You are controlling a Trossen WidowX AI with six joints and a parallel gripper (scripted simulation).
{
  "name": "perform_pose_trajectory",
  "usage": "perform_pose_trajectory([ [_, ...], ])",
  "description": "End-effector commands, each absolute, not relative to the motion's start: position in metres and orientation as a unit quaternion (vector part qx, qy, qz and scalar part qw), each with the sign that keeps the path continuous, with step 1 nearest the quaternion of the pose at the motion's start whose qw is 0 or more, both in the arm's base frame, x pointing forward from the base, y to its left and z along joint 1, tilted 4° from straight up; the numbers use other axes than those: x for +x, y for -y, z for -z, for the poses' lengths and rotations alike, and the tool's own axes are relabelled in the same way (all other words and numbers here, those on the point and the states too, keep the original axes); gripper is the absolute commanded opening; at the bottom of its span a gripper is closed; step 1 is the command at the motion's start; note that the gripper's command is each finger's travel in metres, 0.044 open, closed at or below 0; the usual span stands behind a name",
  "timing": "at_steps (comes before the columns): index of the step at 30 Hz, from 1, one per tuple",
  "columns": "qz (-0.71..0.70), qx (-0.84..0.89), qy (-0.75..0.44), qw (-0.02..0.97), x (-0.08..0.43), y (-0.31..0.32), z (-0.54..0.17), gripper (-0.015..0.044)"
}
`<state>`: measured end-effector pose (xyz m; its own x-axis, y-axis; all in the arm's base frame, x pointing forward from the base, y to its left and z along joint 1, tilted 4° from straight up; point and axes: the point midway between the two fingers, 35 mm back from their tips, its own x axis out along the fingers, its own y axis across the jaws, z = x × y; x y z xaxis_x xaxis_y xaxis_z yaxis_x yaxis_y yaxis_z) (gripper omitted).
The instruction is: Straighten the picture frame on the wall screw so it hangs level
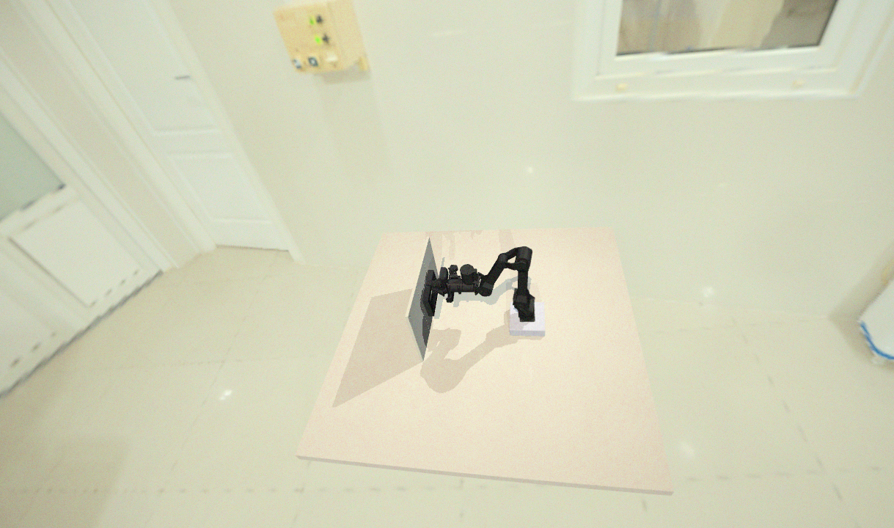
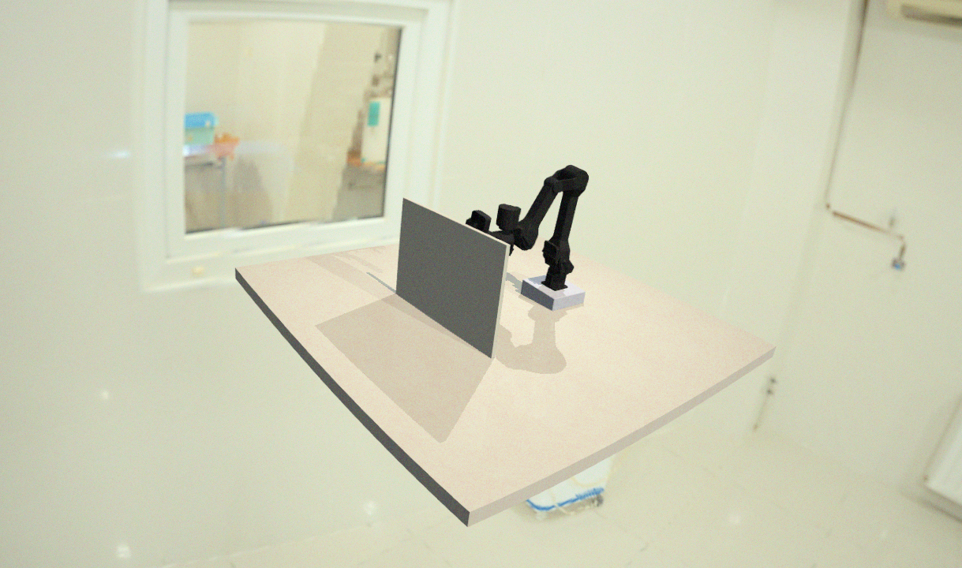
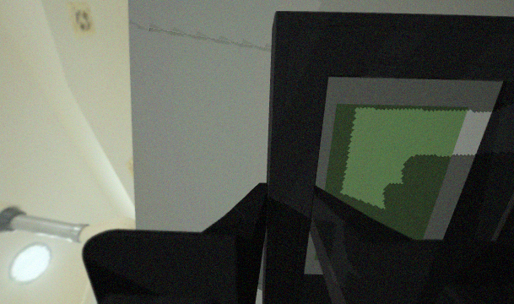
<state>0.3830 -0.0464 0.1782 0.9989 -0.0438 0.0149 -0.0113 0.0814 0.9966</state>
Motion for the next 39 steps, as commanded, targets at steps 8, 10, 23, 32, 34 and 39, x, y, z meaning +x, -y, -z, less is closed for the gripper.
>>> perform_pose_trajectory([
  [8,0.008,0.678,0.023,0.734,0.3833,0.0461,-0.1820,0.0000],
  [10,0.008,0.678,0.023,0.734,0.3833,0.0461,-0.1822,0.0000],
  [23,0.008,0.678,0.023,0.734,0.3833,0.0460,-0.1838,0.0000],
  [32,0.008,0.678,0.023,0.734,0.3833,0.0459,-0.1849,0.0000],
  [34,0.008,0.678,0.023,0.734,0.3833,0.0459,-0.1851,0.0000],
  [39,0.008,0.678,0.023,0.734,0.3833,0.0458,-0.1858,0.0000],
])
